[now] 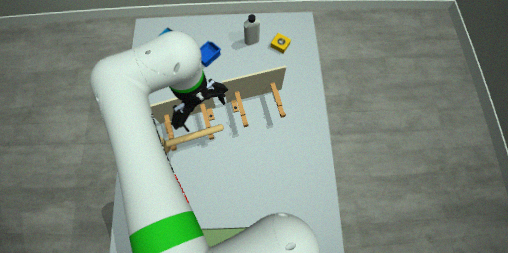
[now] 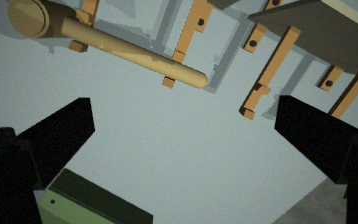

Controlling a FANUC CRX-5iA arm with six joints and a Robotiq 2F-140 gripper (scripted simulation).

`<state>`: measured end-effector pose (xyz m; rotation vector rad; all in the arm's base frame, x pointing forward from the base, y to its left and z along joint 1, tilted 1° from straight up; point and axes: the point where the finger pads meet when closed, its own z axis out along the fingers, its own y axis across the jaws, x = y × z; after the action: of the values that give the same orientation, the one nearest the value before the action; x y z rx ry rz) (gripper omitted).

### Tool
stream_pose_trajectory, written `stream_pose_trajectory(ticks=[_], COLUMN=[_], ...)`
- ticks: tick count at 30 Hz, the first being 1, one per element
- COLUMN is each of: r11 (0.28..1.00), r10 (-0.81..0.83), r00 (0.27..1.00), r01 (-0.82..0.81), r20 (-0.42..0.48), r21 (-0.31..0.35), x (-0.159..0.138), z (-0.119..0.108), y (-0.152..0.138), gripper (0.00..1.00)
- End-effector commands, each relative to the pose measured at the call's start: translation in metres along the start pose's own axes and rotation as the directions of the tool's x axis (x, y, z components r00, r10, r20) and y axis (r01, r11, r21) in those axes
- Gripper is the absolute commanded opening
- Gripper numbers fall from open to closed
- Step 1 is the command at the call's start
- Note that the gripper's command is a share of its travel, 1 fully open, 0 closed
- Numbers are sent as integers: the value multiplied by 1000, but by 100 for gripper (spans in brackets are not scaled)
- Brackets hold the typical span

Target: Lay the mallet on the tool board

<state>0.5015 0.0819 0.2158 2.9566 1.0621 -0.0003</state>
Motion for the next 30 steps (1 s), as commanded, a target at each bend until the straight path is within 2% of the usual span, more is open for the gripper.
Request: stream_pose_trajectory(ticks=[1, 4, 6, 11, 19, 21, 26, 30], r11=[986, 979, 942, 867, 676, 676, 517, 435], r10=[-167, -204, -337, -499, -737, -737, -856, -901], r00=[986, 979, 942, 867, 676, 676, 516, 435], r01=[167, 204, 337, 499, 737, 737, 856, 901], r20=[-6, -6, -7, -8, -9, -9, -9, -9], r21=[0, -1, -2, -3, -6, -6, -8, -9], x=[11, 13, 21, 30, 43, 43, 49, 52], z=[12, 15, 26, 41, 65, 65, 81, 88], y=[-15, -19, -33, -52, -85, -85, -107, -117], gripper=[100, 100, 100, 100, 100, 100, 100, 100])
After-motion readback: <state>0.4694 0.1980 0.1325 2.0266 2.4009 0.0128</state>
